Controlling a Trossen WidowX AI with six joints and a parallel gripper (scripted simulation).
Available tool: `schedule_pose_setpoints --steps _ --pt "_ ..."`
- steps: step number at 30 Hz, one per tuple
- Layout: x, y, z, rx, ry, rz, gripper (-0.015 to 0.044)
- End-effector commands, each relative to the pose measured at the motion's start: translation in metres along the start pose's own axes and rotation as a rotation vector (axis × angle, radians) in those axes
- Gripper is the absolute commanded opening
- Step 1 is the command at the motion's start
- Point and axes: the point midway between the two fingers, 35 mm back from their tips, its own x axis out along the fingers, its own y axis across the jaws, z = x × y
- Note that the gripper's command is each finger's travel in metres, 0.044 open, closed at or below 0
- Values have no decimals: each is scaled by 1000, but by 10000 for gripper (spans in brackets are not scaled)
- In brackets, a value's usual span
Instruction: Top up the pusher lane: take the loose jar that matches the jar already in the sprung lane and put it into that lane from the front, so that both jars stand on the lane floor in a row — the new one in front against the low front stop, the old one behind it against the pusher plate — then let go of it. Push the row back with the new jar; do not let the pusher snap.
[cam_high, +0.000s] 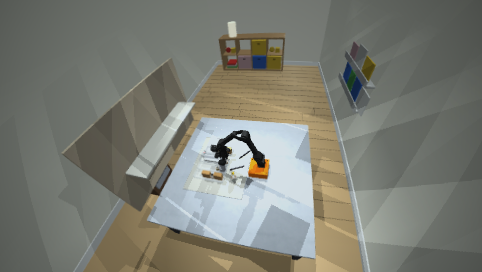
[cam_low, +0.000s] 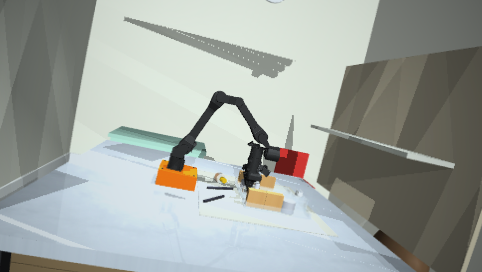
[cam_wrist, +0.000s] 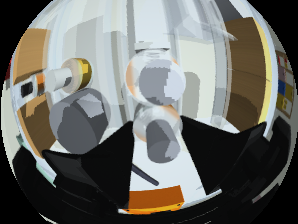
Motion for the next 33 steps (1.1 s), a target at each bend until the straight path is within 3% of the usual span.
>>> schedule_pose_setpoints --steps 1,33 --pt "-1 0 3 0 -16 0 0" --pt "0 0 -5 0 -15 0 0"
